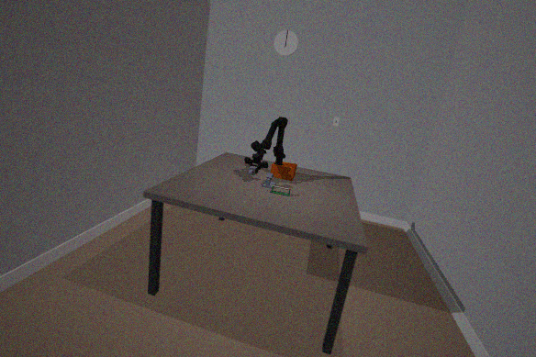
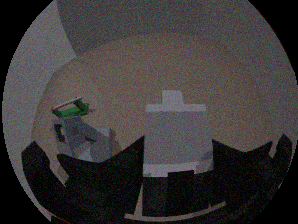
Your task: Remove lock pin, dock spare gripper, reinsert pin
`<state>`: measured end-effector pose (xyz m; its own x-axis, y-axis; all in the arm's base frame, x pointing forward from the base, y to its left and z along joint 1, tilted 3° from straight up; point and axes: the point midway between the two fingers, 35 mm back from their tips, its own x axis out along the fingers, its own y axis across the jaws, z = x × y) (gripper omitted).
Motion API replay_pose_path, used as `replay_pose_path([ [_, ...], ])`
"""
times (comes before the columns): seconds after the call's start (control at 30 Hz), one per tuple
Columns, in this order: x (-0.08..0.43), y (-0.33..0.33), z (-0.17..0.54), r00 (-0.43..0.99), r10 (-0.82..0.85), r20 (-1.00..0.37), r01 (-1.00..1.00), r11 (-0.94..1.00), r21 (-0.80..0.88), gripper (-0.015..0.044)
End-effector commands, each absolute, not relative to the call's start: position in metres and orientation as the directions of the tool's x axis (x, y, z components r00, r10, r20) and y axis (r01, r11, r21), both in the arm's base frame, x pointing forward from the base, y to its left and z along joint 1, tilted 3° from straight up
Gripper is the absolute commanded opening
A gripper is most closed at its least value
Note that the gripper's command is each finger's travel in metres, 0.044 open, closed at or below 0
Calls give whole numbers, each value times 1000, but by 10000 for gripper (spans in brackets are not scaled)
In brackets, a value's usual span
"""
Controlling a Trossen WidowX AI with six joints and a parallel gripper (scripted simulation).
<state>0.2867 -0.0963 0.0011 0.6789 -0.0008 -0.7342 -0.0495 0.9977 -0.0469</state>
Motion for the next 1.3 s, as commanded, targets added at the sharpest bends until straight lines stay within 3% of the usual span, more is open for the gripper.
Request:
replay_pose_path([
  [0.0,290,-97,15,690,-5,-724,-47,998,-52,0],
  [1.0,279,-89,50,679,0,-734,-50,998,-46,0],
  [1.27,284,-74,48,597,44,-801,-62,998,9,0],
])
